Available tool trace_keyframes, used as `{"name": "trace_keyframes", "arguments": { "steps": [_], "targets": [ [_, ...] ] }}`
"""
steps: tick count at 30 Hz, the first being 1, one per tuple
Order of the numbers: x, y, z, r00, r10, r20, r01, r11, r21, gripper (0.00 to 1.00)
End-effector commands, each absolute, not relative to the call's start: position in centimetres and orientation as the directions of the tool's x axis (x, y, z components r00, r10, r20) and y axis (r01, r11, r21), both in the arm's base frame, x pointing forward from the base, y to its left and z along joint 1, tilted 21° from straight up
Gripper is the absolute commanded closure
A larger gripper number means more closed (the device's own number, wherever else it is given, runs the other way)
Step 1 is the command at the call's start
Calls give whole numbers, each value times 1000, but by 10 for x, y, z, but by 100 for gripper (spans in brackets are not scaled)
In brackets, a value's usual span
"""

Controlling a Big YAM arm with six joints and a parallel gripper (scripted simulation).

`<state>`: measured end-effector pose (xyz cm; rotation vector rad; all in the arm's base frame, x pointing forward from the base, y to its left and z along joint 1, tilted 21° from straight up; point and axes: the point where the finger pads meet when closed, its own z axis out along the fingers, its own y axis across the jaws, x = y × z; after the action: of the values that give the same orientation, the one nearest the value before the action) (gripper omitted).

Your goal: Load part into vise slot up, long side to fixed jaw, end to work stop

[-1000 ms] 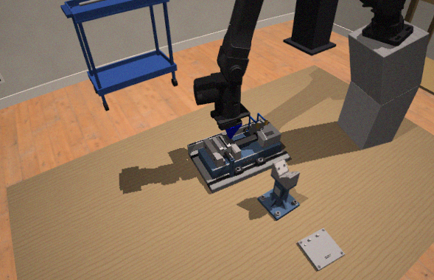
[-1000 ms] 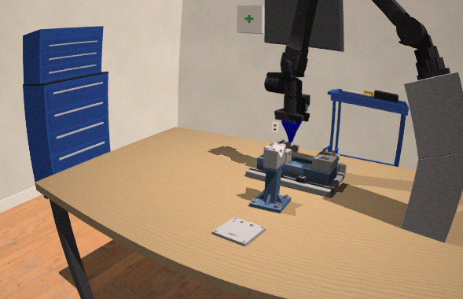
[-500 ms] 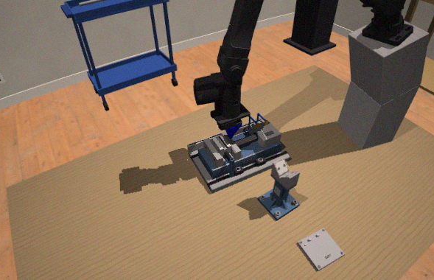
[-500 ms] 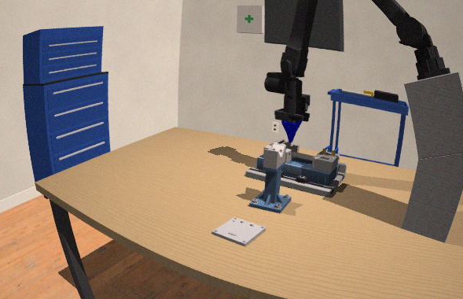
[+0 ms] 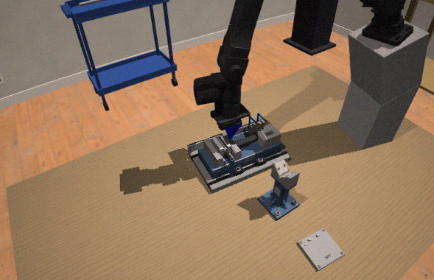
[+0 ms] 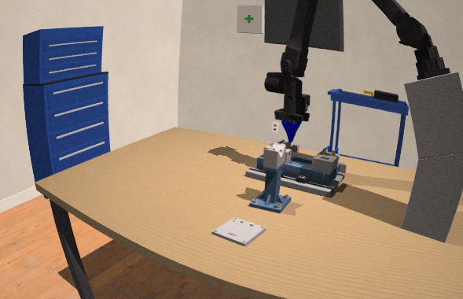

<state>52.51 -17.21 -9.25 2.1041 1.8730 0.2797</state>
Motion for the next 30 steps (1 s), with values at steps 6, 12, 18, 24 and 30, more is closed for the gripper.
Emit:
{"name": "trace_keyframes", "arguments": {
  "steps": [6,12,18,24,30],
  "targets": [
    [533,-169,-88,127,990,-64,922,-94,374,100],
    [532,-169,-88,127,990,-64,922,-94,375,100],
    [528,-168,-89,127,990,-63,924,-95,371,100],
    [528,-168,-89,127,990,-64,924,-95,372,100],
    [528,-168,-89,127,990,-64,924,-95,372,100]
  ]
}}
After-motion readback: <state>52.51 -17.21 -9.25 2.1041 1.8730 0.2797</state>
